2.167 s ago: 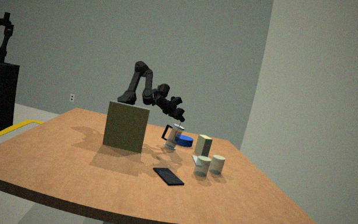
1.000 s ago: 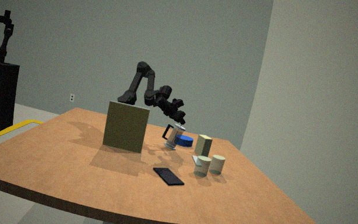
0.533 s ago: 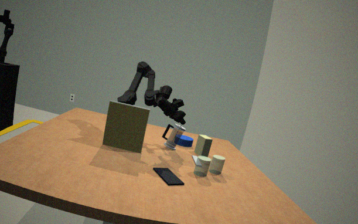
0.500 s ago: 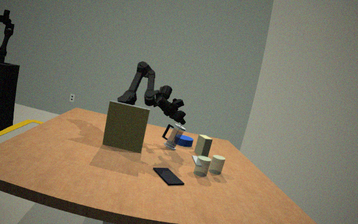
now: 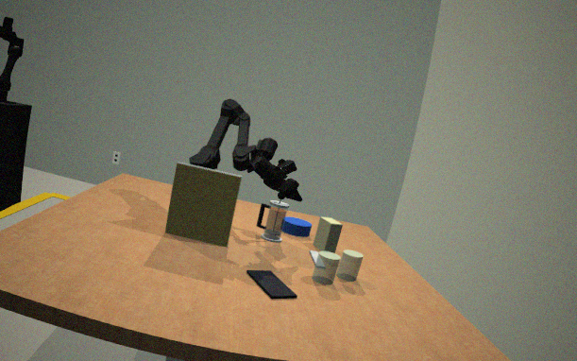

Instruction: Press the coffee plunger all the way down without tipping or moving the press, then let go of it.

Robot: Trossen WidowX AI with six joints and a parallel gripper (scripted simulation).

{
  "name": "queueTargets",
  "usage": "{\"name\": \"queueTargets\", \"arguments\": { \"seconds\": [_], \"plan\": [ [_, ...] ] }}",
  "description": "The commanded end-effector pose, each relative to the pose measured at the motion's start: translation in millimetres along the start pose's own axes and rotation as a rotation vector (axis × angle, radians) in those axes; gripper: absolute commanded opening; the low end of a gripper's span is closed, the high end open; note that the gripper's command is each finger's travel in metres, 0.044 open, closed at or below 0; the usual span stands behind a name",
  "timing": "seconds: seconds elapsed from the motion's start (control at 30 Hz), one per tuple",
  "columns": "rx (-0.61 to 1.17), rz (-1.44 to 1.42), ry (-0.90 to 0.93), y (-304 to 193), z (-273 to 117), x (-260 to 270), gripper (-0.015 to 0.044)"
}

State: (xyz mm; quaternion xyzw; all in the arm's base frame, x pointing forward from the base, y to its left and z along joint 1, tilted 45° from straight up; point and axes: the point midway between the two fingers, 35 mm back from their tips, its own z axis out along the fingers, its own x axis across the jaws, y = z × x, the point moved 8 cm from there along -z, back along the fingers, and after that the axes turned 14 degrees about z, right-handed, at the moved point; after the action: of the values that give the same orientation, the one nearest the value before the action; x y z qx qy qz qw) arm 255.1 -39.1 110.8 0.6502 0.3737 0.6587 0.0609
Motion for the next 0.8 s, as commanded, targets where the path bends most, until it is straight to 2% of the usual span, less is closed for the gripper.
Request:
{"name": "queueTargets", "arguments": {
  "seconds": [0.0,0.2,0.5,0.77],
  "plan": [
    [-0.013,-0.001,-0.008,2.3,-0.6,-0.6,0.044],
    [-0.013,-0.002,-0.014,18.0,-14.2,2.9,0.044],
    [0.011,0.003,-0.008,43.7,-71.6,24.1,0.044],
    [0.011,0.004,-0.005,44.2,-75.6,26.0,0.044]
  ]
}}
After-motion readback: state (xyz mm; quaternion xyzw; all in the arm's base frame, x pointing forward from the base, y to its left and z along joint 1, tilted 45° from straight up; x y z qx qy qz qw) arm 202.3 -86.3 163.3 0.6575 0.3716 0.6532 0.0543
